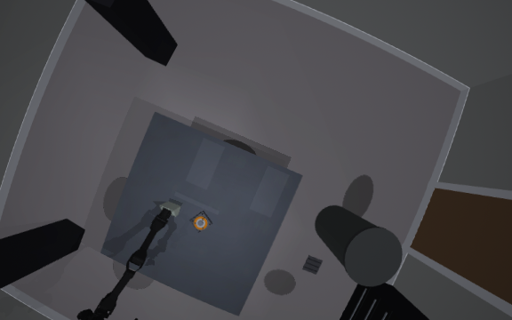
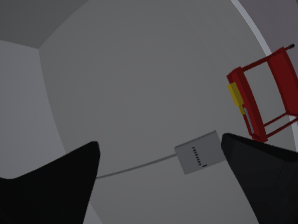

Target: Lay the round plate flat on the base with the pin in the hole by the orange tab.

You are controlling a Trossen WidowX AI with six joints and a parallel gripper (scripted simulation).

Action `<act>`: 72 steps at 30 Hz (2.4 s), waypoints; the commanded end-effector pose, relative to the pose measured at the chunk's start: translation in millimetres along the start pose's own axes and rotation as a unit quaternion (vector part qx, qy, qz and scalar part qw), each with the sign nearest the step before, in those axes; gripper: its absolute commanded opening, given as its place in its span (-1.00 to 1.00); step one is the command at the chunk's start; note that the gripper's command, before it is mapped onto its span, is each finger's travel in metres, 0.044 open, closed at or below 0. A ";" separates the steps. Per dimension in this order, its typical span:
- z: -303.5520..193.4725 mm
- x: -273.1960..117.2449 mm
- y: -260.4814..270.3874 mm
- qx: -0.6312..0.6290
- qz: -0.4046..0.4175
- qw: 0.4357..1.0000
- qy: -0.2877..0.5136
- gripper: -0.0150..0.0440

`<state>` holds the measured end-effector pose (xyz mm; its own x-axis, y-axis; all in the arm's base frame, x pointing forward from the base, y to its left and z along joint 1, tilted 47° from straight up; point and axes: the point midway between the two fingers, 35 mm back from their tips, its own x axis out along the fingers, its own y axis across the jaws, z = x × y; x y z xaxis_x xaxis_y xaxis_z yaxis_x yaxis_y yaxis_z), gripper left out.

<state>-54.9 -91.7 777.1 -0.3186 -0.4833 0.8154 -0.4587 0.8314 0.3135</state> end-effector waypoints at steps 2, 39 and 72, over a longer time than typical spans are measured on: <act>6.5 0.2 -6.6 -0.007 -0.009 1.000 -0.011 0.69; -46.6 -256.5 -444.9 -0.169 -0.645 0.723 0.179 -0.49; -64.1 -723.7 -357.5 -0.470 -0.511 0.113 0.710 -0.49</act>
<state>410.3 -58.8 143.4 0.3431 -0.4703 -0.8131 0.9132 0.3695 0.1716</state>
